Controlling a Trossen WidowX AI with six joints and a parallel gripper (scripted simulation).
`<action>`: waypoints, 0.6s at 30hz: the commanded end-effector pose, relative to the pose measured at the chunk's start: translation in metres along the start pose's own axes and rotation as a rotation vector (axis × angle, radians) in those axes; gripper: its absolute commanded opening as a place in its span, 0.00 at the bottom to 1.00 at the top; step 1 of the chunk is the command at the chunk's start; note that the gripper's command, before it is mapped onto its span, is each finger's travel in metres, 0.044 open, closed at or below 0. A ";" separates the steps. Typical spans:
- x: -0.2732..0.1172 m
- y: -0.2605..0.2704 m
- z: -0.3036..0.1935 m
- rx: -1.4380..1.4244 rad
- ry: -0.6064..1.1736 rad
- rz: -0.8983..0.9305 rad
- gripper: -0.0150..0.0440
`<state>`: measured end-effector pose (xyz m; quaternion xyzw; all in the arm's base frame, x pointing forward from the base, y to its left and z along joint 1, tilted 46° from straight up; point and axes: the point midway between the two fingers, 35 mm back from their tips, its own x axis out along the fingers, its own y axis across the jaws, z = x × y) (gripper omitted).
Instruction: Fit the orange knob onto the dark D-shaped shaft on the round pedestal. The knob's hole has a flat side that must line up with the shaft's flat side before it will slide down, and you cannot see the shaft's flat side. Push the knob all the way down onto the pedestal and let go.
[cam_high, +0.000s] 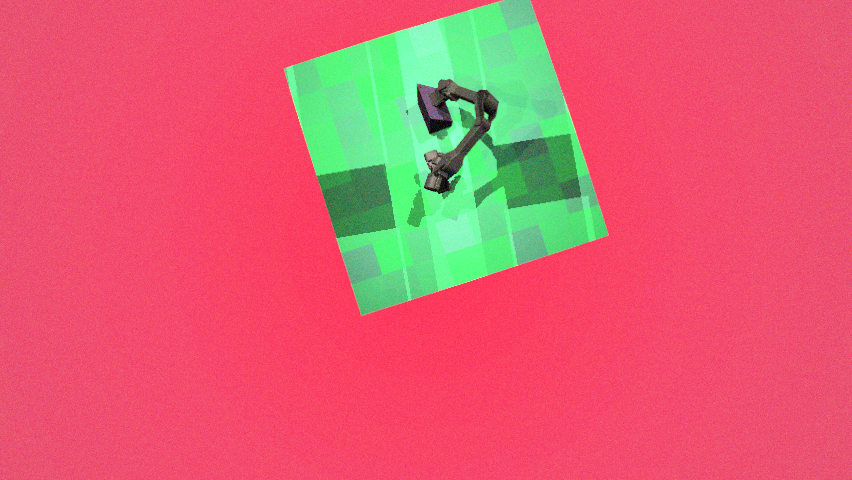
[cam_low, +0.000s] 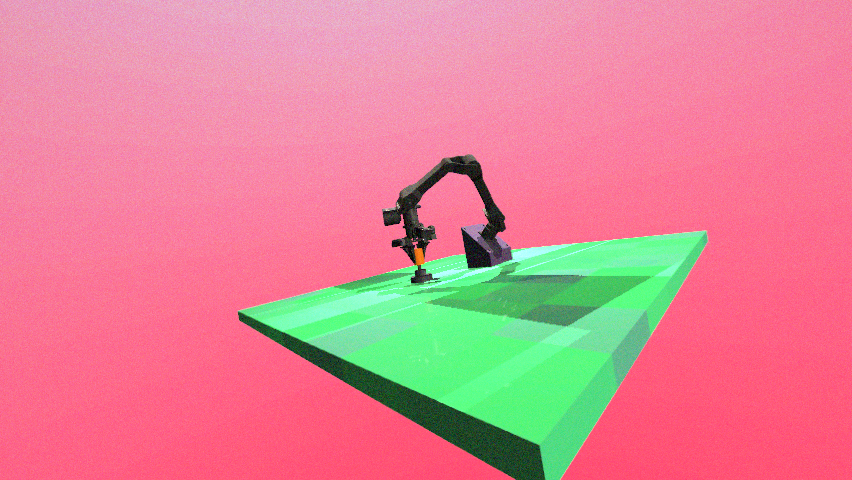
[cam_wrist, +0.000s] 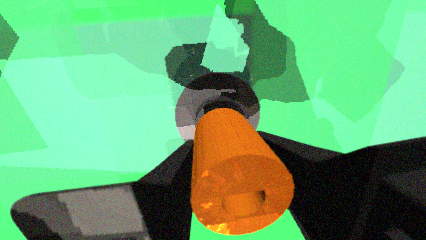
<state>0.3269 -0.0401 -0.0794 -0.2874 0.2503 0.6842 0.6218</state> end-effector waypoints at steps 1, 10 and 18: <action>-0.002 -0.002 -0.003 -0.005 0.004 -0.006 0.25; -0.003 -0.003 -0.001 -0.005 0.004 -0.006 0.25; -0.002 -0.002 0.000 -0.004 0.004 -0.006 0.25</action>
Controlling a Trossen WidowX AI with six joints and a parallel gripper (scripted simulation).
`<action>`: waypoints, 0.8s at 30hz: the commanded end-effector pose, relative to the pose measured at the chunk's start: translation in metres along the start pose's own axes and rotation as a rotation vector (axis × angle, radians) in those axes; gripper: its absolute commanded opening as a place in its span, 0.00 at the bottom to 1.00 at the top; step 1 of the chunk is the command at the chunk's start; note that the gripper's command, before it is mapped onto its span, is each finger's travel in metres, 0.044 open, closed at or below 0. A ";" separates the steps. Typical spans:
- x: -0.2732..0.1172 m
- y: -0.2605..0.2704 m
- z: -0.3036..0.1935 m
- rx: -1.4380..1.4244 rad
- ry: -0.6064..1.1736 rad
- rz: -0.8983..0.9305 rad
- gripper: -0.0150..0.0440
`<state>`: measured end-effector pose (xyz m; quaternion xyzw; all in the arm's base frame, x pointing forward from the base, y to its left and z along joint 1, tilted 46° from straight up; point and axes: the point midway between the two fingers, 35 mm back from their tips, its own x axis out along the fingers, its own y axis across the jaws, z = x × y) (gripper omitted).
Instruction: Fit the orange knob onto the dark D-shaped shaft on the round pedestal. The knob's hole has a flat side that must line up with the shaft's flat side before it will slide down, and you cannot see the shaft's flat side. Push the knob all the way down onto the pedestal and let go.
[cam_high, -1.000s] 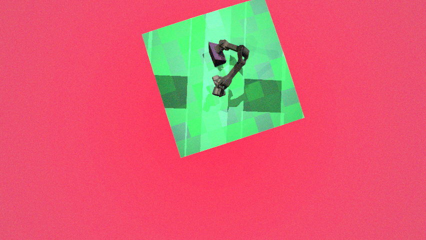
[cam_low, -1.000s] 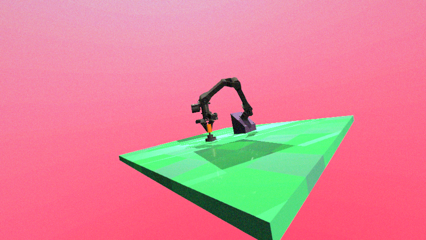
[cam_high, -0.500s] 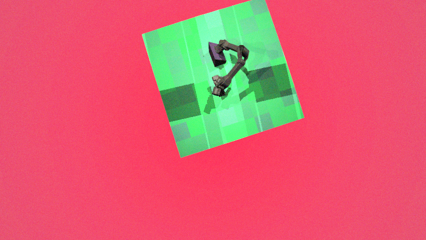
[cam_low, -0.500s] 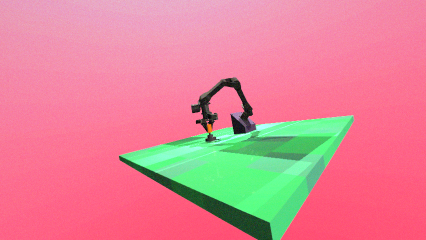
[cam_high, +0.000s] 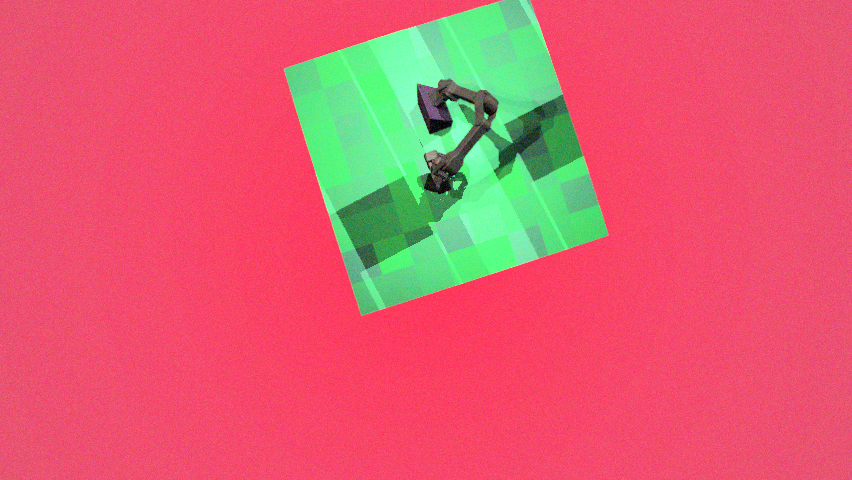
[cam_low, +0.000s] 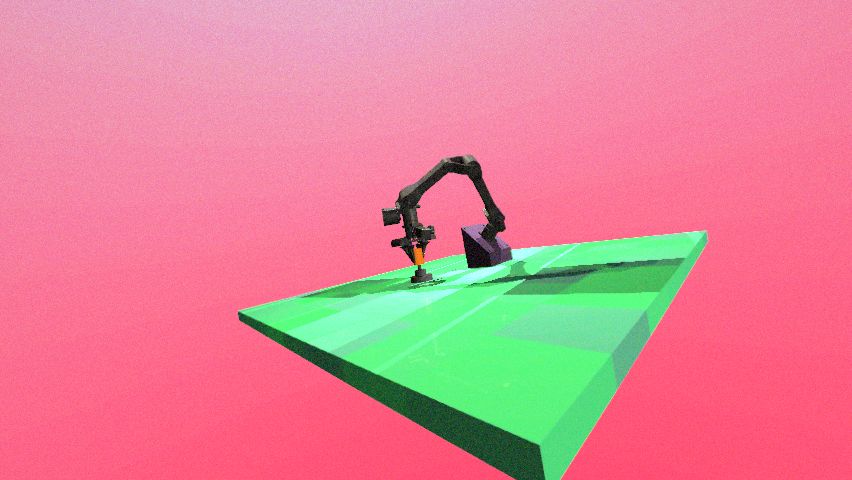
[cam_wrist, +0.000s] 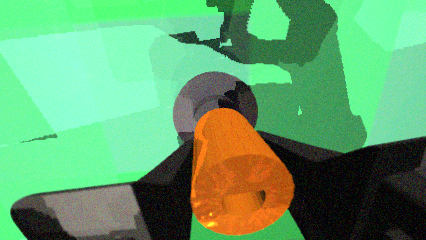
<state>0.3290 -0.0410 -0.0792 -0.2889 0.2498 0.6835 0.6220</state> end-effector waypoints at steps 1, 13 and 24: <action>-0.001 0.000 0.001 -0.002 0.002 -0.004 0.25; 0.003 0.001 0.001 -0.002 0.002 -0.004 0.25; -0.002 0.000 -0.001 -0.029 0.003 -0.004 0.25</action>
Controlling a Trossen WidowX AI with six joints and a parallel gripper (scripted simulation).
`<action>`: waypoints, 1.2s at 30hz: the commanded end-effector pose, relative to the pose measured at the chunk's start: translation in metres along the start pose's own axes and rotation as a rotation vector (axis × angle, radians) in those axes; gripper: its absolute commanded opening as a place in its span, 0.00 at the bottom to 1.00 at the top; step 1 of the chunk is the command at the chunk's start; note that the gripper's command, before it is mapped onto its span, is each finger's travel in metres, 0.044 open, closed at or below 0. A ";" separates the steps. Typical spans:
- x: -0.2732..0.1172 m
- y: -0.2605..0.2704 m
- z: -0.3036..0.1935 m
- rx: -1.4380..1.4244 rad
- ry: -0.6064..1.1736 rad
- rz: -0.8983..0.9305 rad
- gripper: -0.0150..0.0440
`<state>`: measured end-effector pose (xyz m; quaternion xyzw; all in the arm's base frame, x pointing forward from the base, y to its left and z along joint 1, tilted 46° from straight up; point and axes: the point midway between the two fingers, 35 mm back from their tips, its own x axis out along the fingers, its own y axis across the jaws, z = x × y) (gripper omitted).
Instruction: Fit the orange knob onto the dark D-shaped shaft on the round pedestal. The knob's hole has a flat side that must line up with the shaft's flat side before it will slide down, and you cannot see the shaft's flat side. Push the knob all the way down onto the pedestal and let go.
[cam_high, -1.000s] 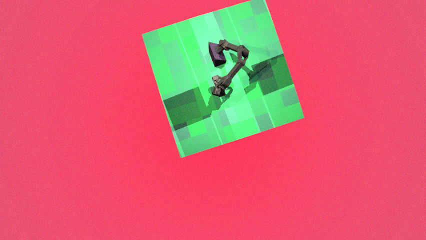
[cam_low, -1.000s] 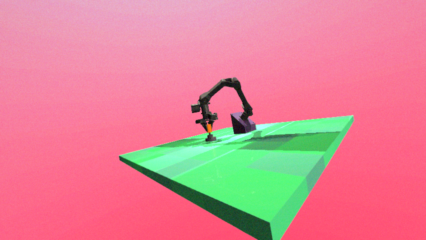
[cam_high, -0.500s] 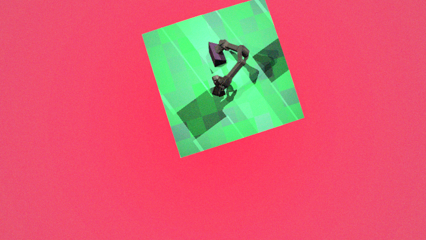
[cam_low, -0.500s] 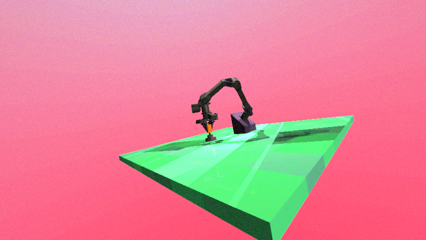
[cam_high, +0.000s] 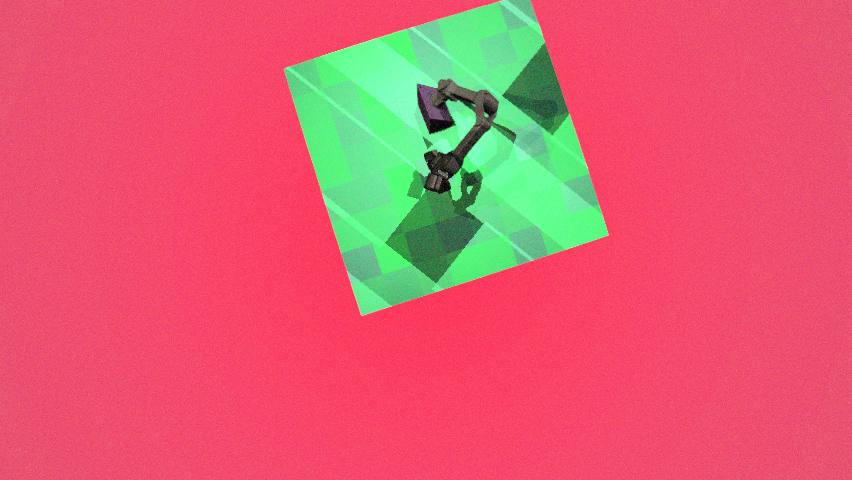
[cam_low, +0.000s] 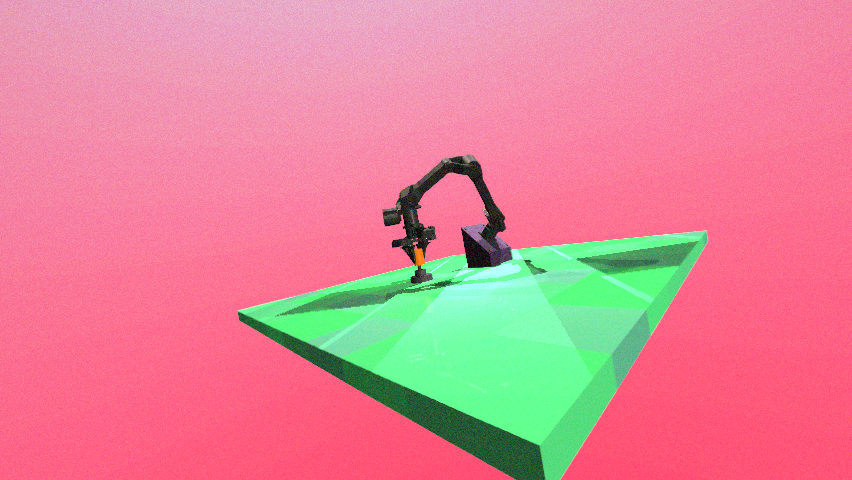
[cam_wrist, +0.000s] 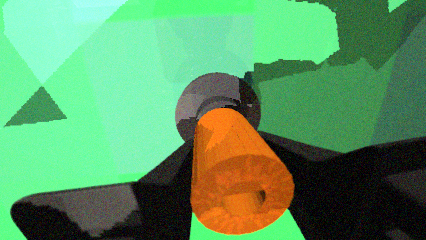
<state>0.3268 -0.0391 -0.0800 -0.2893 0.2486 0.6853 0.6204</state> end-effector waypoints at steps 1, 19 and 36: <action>-0.004 -0.002 -0.002 -0.054 0.004 -0.007 0.25; -0.002 -0.004 -0.002 -0.208 0.004 -0.007 0.25; 0.001 -0.001 -0.001 -0.208 0.004 -0.007 0.25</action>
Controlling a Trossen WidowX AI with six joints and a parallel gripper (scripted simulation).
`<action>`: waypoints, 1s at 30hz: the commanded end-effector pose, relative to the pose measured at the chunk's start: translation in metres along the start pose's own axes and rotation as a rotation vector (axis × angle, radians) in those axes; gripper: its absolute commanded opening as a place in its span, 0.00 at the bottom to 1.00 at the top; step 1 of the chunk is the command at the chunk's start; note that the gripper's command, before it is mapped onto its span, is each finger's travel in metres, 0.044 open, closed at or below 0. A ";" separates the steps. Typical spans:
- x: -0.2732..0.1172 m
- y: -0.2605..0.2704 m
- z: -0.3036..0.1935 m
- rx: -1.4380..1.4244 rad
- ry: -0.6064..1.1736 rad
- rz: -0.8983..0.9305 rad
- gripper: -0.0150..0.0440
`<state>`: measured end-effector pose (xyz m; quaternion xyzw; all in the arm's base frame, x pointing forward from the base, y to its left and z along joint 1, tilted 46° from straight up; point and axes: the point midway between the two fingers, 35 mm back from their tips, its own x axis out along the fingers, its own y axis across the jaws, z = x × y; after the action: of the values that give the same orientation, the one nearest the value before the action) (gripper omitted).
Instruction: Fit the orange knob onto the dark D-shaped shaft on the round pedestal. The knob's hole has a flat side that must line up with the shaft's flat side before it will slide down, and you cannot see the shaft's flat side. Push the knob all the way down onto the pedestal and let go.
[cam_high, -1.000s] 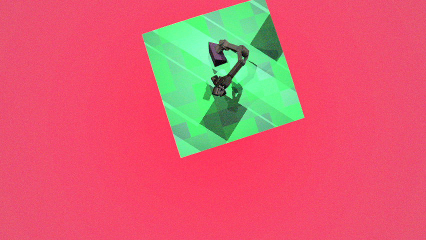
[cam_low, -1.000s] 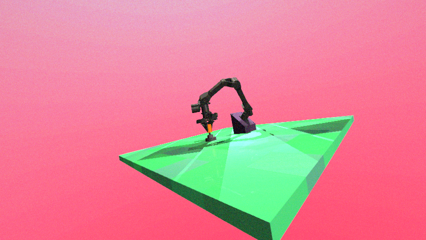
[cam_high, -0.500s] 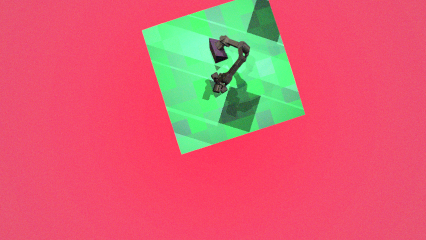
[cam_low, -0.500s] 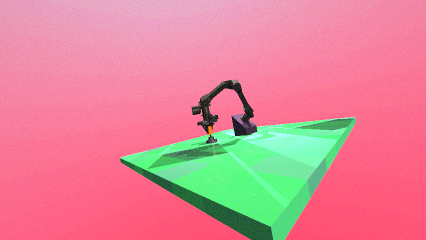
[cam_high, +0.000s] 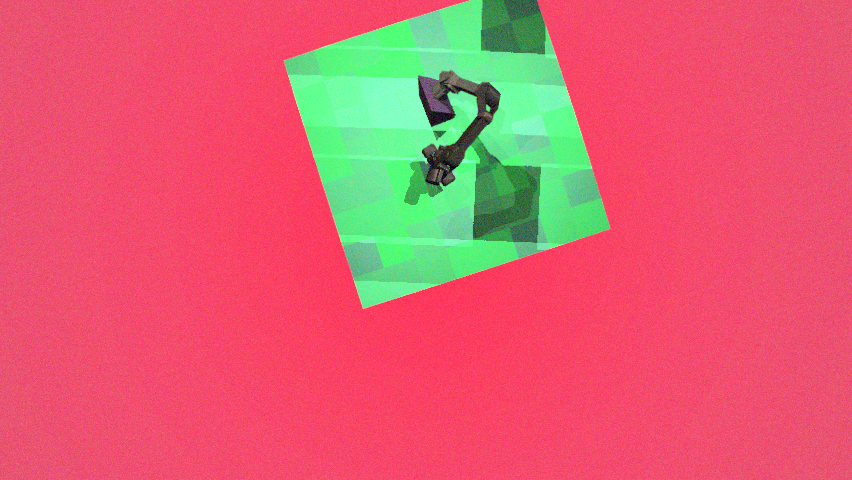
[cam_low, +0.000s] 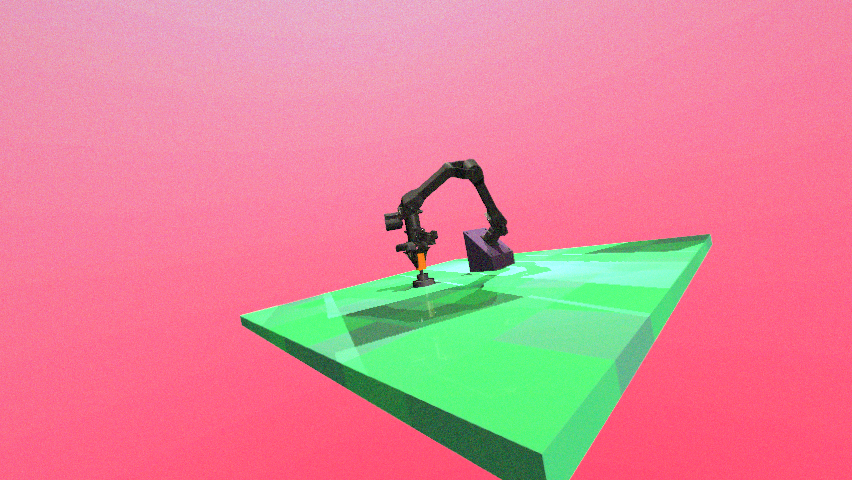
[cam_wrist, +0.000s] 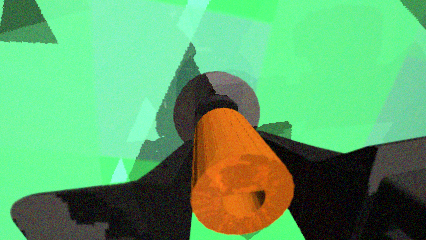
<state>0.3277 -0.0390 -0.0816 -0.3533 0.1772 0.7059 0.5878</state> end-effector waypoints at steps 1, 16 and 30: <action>0.000 0.000 0.001 -0.001 0.001 -0.004 0.25; 0.002 0.000 0.001 0.000 0.001 -0.004 0.25; 0.002 0.000 0.001 0.035 0.001 -0.004 0.25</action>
<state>0.3275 -0.0373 -0.0826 -0.3462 0.1871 0.7026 0.5928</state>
